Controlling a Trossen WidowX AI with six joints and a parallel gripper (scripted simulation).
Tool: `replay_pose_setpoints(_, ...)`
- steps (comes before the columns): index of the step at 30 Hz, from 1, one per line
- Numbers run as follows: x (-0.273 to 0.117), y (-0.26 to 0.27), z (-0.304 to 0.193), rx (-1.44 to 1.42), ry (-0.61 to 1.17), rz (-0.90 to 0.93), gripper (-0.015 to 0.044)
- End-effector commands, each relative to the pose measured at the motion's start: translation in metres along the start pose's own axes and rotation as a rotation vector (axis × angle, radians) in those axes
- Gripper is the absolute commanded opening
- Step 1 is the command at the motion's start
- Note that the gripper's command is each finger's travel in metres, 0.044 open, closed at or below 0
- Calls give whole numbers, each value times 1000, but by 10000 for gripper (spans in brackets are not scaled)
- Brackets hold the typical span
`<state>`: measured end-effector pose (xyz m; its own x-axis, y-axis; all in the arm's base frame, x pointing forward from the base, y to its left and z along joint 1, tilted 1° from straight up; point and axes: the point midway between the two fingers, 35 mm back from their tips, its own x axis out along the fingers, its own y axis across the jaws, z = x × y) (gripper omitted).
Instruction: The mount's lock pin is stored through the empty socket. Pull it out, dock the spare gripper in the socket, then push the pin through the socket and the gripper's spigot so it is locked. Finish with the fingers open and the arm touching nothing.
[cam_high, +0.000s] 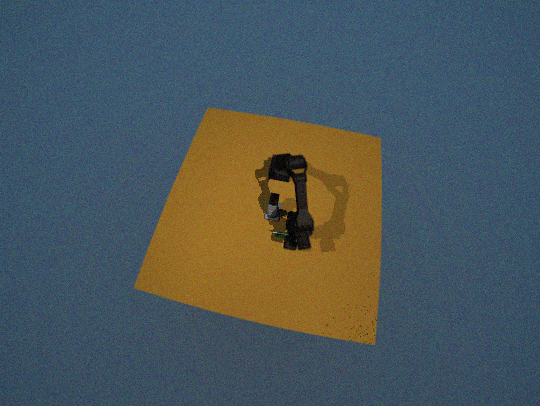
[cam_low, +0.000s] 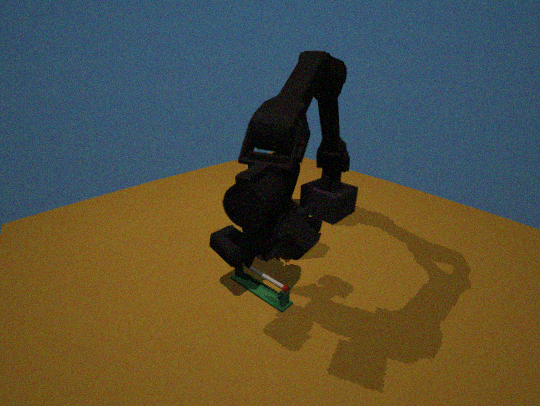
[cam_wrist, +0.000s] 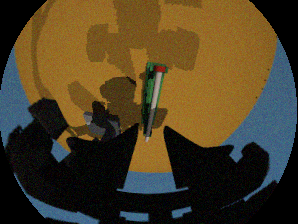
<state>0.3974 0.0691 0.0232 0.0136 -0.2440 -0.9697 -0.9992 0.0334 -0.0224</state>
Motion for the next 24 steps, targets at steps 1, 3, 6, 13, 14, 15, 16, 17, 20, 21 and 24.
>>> replay_pose_setpoints(1,8,1,3,-2,-3,3,180)
replay_pose_setpoints(3,11,1,4,-2,-3,3,180)
replay_pose_setpoints(6,16,0,5,-2,-3,3,180)
replay_pose_setpoints(13,27,0,9,-2,-3,4,180)
replay_pose_setpoints(14,28,0,9,-2,-3,4,180)
replay_pose_setpoints(15,30,0,10,-2,-3,4,180)
replay_pose_setpoints(16,32,0,10,-2,-3,4,180)
replay_pose_setpoints(17,33,0,10,-2,-3,4,180)
replay_pose_setpoints(20,38,0,12,-2,-3,4,180)
replay_pose_setpoints(21,40,0,12,-2,-3,4,180)
replay_pose_setpoints(24,44,0,14,-2,-3,4,180)
